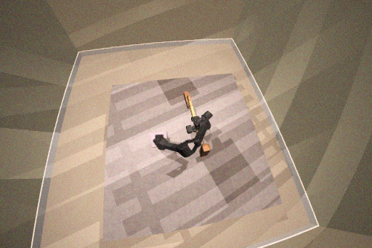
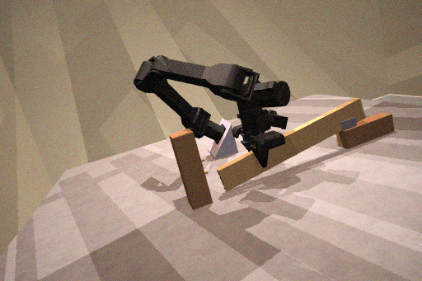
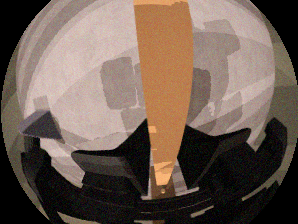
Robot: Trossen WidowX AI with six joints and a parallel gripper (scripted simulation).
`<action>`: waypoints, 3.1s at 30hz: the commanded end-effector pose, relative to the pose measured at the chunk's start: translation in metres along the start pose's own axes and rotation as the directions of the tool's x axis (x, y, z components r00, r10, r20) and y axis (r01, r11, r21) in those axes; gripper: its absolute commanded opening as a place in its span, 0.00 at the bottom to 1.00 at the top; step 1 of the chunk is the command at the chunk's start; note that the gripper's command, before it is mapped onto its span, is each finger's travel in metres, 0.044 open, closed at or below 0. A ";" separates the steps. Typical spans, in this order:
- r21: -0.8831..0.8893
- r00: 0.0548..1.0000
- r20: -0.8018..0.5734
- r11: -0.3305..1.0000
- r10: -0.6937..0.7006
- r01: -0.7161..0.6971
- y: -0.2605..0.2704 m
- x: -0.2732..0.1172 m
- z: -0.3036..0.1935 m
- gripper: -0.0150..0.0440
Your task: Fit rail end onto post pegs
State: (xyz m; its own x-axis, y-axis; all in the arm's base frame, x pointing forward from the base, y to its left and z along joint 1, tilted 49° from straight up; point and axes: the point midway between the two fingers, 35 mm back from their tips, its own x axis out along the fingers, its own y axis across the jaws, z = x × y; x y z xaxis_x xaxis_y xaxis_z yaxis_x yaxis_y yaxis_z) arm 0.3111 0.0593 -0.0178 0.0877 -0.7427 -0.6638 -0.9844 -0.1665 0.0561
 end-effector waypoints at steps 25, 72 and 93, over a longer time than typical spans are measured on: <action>-0.003 1.000 0.006 1.000 -0.008 0.008 -0.002 -0.018 0.002 0.25; -0.004 1.000 0.007 1.000 -0.008 0.008 -0.002 -0.041 0.002 0.25; -0.004 1.000 0.006 1.000 -0.008 0.008 -0.001 -0.037 0.002 0.25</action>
State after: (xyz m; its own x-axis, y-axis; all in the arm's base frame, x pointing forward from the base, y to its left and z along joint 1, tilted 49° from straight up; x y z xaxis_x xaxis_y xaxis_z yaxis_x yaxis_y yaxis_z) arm 0.3086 0.0864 0.0037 0.0901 -0.7434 -0.6627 -0.9837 -0.1706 0.0576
